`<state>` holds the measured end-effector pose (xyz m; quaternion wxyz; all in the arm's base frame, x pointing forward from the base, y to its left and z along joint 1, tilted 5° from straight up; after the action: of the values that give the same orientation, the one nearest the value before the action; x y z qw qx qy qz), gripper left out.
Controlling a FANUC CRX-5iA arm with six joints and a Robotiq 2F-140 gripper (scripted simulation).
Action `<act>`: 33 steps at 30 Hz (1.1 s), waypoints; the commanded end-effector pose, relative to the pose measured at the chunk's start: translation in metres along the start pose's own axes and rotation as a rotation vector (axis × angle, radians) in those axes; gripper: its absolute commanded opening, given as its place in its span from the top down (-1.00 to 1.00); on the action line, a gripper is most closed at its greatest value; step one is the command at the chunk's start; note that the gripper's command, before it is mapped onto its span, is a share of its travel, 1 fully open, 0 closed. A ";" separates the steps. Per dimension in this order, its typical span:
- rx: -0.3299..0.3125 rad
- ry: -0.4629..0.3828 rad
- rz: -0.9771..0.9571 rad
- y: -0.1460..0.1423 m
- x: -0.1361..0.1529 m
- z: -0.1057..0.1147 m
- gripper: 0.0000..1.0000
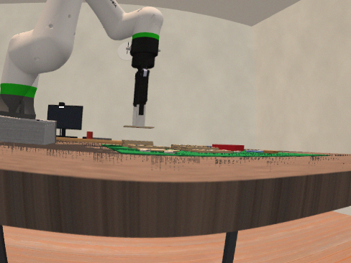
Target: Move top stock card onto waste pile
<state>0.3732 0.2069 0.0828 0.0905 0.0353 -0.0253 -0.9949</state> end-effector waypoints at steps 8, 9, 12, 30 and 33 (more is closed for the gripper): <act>0.000 0.000 0.002 0.007 0.000 0.000 0.15; 0.000 0.000 0.003 0.010 0.000 0.000 0.15; 0.000 0.000 0.008 0.022 -0.001 0.000 0.15; 0.000 0.000 0.037 0.107 -0.002 0.000 0.15; 0.000 0.000 0.039 0.114 -0.002 0.000 0.15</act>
<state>0.3944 0.1005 0.0891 0.1089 0.0351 -0.0264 -0.9931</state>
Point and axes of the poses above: the point where the finger pads meet when closed, its own z axis back along the fingers, its own y axis across the jaws, x = y × z, the point moved 4 cm from there along z, back along the fingers, and after that the axes turned 1 degree about z, right-handed, at the moved point
